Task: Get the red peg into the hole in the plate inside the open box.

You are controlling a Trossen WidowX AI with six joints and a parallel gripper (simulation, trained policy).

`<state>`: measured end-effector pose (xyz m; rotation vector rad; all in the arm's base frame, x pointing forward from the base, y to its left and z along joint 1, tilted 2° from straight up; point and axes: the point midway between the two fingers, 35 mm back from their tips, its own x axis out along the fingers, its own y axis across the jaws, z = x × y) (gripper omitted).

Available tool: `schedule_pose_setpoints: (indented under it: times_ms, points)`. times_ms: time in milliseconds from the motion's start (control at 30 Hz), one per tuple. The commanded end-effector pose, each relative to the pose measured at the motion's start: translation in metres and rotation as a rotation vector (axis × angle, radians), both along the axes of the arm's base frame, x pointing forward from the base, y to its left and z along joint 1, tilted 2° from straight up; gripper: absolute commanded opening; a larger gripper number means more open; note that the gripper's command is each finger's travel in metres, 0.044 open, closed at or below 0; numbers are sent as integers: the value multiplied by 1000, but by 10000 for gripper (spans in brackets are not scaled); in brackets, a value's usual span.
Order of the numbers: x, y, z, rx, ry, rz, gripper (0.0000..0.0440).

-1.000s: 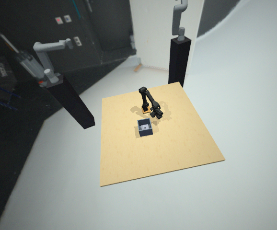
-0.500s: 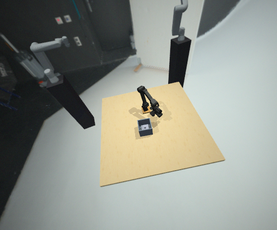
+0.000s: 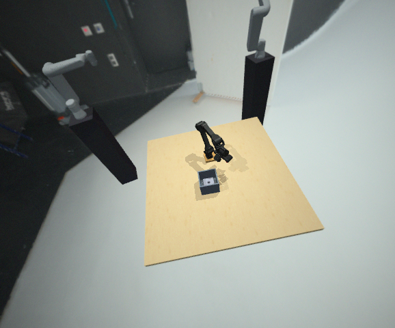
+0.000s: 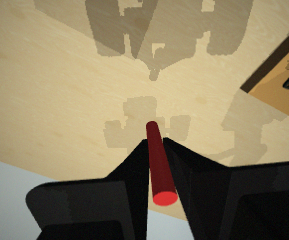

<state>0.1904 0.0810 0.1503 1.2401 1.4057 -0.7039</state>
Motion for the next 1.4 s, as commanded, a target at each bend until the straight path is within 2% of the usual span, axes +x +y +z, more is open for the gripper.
schedule_pose_setpoints:
  times_ms: [0,267,500,1367]
  points:
    - [2,-6,16,0,-49,0,0]
    - [8,-27,48,-43,-145,-21,0]
    - [13,-50,63,-102,-187,-54,0]
    - [40,-129,70,-236,-160,-171,0]
